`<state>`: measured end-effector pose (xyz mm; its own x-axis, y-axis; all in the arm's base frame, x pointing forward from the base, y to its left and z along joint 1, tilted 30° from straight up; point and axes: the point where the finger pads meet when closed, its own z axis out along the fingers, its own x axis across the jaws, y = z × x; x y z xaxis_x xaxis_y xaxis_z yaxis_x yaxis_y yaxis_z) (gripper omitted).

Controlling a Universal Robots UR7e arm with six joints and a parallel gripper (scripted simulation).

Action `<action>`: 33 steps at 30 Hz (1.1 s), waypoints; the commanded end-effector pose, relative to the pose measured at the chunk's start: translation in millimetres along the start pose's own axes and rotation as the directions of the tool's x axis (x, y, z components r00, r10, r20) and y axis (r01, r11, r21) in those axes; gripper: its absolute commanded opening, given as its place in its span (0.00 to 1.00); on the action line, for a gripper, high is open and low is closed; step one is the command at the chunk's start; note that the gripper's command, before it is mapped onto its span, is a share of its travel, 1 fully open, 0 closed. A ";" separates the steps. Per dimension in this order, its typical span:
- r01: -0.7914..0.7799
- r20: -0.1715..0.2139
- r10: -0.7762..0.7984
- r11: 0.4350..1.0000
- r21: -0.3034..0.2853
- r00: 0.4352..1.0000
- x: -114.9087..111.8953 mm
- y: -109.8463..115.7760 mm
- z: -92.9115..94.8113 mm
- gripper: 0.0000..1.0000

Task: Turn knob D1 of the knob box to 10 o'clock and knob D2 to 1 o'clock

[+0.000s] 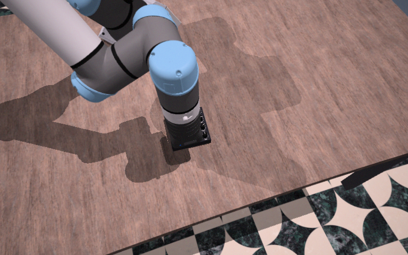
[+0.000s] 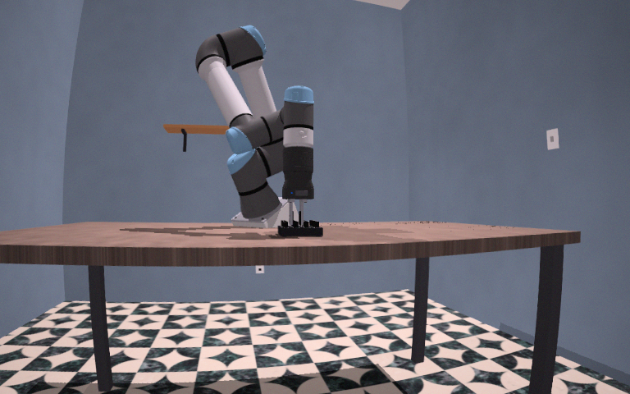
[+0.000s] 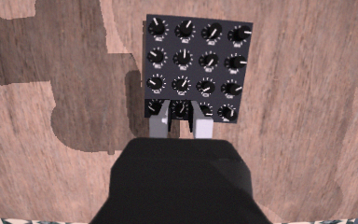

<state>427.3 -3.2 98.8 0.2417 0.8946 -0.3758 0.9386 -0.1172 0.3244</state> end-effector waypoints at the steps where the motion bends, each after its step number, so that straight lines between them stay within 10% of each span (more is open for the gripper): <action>1: 0.000 0.000 0.000 1.000 -0.001 1.000 0.0 0.4 -0.4 0.46; 33: 0.000 0.000 0.000 1.000 -0.001 1.000 0.0 0.4 -25.1 0.46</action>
<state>423.0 4.2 113.7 0.2415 0.8947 -0.3759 0.9386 -0.1170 0.3245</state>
